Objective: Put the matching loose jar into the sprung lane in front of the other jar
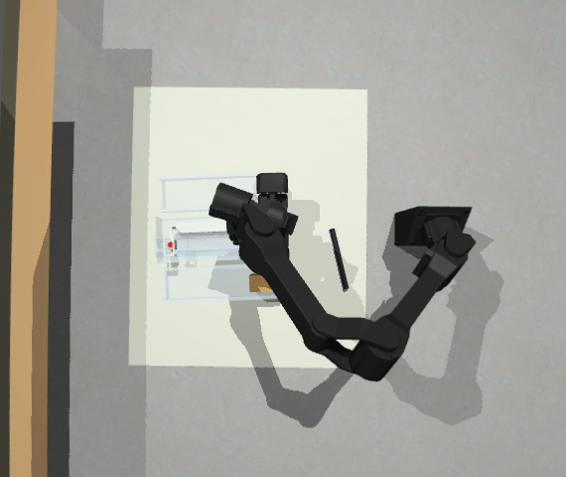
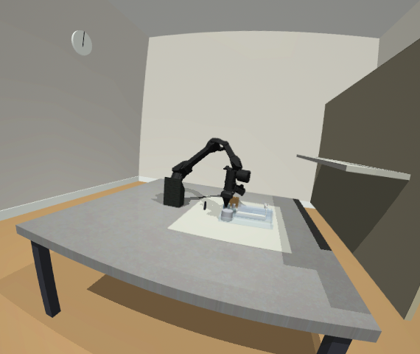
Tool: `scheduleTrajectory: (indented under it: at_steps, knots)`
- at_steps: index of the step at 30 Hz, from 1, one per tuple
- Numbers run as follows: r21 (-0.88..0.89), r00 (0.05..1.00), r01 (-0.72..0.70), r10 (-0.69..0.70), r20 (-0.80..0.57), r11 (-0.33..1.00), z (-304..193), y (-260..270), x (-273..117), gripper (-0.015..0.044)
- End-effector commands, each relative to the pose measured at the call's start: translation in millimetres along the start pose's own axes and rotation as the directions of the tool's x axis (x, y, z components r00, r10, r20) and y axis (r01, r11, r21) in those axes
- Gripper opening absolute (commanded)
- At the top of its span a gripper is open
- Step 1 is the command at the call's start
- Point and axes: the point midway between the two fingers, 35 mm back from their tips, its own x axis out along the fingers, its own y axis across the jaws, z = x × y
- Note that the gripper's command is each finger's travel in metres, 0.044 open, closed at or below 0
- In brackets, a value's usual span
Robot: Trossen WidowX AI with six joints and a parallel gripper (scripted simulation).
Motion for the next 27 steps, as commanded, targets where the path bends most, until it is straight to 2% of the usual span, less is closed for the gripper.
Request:
scheduleTrajectory:
  at_steps: [1,27]
  knots:
    - [-0.018,1.000,0.000,0.000,0.028,1.000,10.6,0.7,-3.3,0.0000]
    - [-0.018,1.000,0.000,0.000,0.028,1.000,13.8,0.8,-3.3,0.0000]
